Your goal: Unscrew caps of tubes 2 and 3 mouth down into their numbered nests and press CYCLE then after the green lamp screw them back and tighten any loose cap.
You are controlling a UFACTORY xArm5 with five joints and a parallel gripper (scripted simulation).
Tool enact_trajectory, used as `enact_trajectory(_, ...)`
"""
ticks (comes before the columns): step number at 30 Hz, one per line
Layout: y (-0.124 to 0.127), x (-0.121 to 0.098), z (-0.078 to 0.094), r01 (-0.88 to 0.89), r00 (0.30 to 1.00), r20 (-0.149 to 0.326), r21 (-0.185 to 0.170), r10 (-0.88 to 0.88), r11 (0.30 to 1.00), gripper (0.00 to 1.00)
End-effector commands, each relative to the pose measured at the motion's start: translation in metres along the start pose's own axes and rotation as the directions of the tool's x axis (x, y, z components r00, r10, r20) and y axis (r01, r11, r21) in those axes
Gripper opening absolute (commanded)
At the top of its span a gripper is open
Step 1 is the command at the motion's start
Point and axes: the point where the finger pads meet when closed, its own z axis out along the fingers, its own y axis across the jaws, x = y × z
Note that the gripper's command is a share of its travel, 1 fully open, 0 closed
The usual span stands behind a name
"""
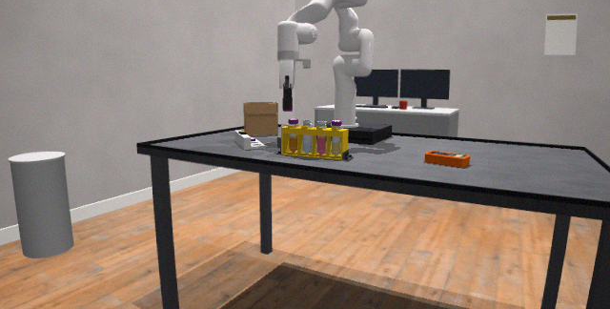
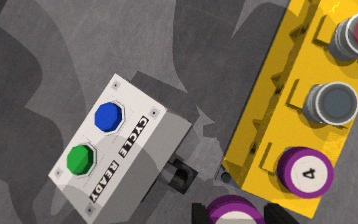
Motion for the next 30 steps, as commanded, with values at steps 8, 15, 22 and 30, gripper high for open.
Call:
enact_trajectory(8,0.055,0.065,-0.002,0.001,1.000,-0.003,-0.008,-0.001,1.000,0.00)
enact_trajectory(15,0.082,0.098,-0.002,0.001,1.000,-0.004,-0.008,-0.001,1.000,0.00)
enact_trajectory(22,0.099,0.119,-0.003,0.001,1.000,-0.004,-0.008,-0.001,1.000,0.00)
enact_trajectory(30,0.099,0.119,0.012,0.001,1.000,-0.004,-0.008,-0.001,1.000,0.00)
